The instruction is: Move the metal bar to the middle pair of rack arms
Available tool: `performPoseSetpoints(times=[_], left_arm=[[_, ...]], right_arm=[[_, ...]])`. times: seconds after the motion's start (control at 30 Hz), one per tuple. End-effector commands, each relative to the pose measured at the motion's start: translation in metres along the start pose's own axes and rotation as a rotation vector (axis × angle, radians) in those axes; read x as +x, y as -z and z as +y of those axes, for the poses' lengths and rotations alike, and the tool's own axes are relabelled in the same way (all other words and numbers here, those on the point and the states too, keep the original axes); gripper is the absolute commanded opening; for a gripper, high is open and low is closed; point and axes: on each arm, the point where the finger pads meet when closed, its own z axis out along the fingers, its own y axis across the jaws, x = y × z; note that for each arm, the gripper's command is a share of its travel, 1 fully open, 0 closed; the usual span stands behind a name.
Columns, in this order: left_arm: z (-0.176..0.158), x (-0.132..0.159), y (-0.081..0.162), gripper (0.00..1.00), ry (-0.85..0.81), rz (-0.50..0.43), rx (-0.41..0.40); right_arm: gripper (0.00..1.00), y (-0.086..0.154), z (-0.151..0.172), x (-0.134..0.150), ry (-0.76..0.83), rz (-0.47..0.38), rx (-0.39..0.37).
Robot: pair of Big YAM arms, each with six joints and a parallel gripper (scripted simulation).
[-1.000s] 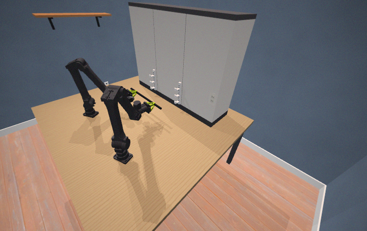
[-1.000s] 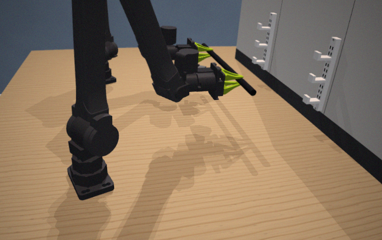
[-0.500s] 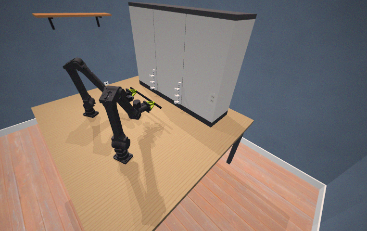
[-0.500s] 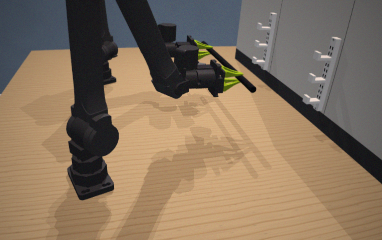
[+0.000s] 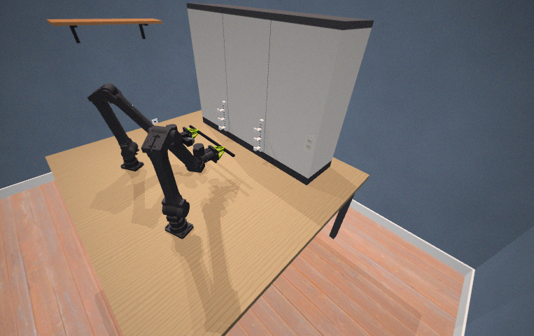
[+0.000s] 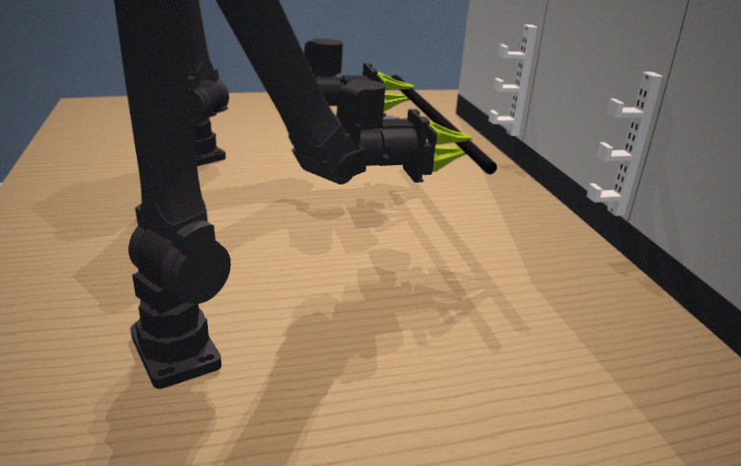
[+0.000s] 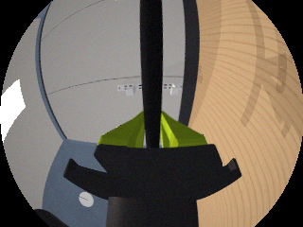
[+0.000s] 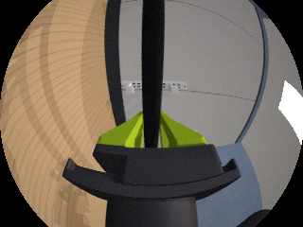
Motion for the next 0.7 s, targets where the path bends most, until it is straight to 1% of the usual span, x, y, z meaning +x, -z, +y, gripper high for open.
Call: performPoseSetpoints(times=[0.0,0.67], left_arm=[[0.024,0.001,-0.010,0.00,0.017,0.020,-0.036],[0.044,0.001,-0.014,0.00,0.017,0.020,-0.036]], right_arm=[[0.00,-0.012,-0.036,0.003,-0.032,0.023,0.059],[0.00,-0.016,-0.057,0.003,-0.032,0.023,0.059]])
